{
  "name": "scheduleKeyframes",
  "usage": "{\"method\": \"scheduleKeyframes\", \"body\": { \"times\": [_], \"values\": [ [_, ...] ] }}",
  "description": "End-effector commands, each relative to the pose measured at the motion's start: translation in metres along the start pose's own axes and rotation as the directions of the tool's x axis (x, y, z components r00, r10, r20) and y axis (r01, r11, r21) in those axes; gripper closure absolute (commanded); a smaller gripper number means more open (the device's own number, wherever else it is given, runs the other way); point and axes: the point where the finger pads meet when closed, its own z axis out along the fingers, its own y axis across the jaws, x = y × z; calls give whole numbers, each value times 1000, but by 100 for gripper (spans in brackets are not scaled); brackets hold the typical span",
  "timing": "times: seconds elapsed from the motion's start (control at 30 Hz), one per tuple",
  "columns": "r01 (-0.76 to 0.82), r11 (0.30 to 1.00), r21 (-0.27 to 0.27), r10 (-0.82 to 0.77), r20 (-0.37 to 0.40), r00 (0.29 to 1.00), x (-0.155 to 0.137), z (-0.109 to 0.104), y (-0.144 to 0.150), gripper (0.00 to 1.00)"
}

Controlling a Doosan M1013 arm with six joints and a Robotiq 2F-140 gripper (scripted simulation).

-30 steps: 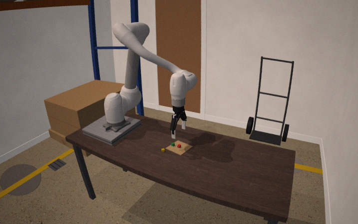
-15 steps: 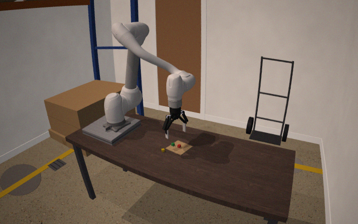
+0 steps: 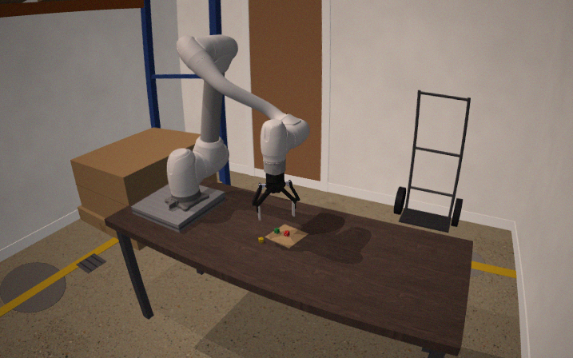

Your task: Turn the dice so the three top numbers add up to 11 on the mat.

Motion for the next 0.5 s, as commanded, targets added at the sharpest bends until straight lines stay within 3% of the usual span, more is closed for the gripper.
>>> {"method": "scheduleKeyframes", "body": {
  "times": [0.0, 0.23, 0.47],
  "values": [
    [-138, 990, 7, 138, 10, 990, -1, 1, -6, 0],
    [-354, 935, 4, 354, 11, 935, -4, 2, -17, 0],
    [-581, 814, 1, 581, 12, 814, -6, 4, -30, 0]
  ]
}}
